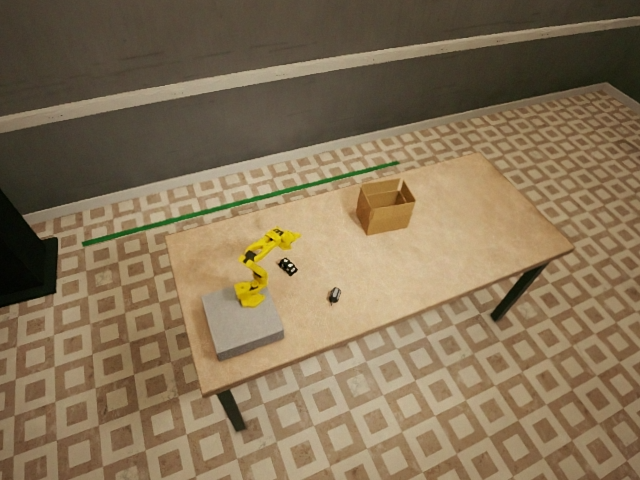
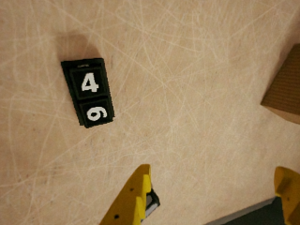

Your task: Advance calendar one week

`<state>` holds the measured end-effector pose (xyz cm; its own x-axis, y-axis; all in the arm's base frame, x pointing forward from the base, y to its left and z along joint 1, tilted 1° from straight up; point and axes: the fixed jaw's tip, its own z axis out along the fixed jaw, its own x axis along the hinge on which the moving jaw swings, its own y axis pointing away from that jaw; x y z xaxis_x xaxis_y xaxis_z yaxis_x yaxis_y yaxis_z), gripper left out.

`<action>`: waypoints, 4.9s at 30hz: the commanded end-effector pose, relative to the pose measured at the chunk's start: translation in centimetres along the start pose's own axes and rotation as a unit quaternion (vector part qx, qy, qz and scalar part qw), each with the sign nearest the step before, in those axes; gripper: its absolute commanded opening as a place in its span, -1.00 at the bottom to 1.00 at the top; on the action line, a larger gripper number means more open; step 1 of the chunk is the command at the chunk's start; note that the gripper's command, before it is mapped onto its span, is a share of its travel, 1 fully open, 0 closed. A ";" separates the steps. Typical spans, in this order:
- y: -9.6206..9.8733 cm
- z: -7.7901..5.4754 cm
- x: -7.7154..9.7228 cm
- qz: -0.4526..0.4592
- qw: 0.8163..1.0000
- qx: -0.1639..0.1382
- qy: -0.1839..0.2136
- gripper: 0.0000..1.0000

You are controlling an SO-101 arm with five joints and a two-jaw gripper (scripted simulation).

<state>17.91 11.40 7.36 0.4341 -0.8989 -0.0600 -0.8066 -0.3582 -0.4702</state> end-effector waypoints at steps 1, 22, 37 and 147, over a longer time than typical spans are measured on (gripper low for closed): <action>0.2 0.2 0.1 0.008 1.000 -0.011 0.002 -0.30; 7.0 4.8 1.0 0.008 0.972 -0.231 0.031 -0.30; 7.3 5.0 1.0 0.018 0.968 -0.246 0.036 -0.30; 8.2 9.1 1.3 0.018 0.968 -0.246 0.036 -0.60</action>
<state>15.59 9.79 -4.45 0.3951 -0.9187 0.0000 -0.9186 -0.3950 -0.0089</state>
